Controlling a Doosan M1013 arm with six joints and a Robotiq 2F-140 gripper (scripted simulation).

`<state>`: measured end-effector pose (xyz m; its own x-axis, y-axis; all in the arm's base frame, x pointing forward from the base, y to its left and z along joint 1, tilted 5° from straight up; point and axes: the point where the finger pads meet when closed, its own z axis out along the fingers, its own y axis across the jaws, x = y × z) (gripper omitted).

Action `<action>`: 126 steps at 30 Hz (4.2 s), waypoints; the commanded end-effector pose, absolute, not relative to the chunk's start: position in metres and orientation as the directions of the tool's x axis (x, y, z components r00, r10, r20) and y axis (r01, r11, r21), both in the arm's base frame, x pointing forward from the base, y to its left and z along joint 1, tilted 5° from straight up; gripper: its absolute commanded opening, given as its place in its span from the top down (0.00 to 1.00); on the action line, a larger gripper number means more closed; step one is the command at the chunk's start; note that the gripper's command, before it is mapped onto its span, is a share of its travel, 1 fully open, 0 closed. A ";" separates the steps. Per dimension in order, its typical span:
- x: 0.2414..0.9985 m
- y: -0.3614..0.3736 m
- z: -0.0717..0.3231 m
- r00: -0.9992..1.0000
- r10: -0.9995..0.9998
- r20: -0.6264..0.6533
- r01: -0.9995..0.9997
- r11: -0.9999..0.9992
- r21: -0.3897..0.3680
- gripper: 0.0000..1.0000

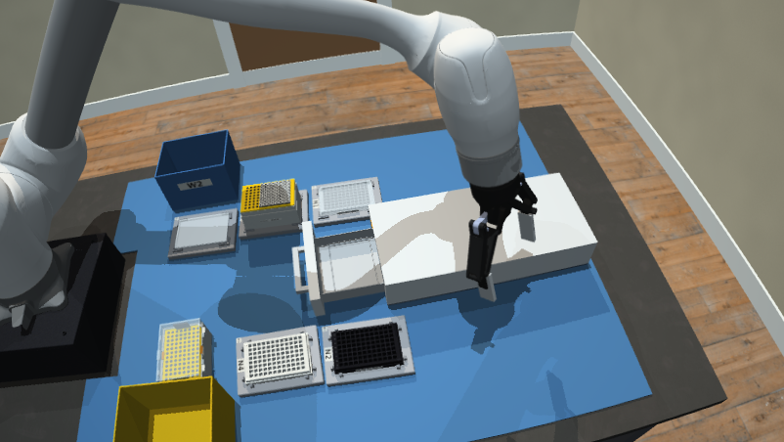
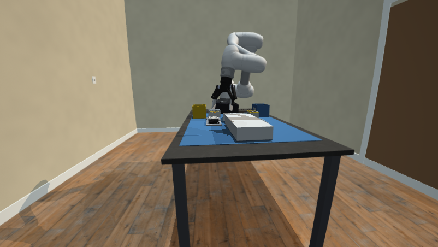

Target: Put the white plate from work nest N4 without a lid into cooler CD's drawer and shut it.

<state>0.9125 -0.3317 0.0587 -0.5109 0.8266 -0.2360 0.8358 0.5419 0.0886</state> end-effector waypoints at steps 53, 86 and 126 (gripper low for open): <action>0.805 -0.274 0.109 0.068 0.994 -0.084 0.985 -0.054 0.163 1.00; 0.706 -0.223 0.139 0.541 0.840 0.028 0.832 -0.540 0.127 1.00; 0.583 -0.161 0.156 0.916 0.393 0.080 0.393 -0.919 0.020 1.00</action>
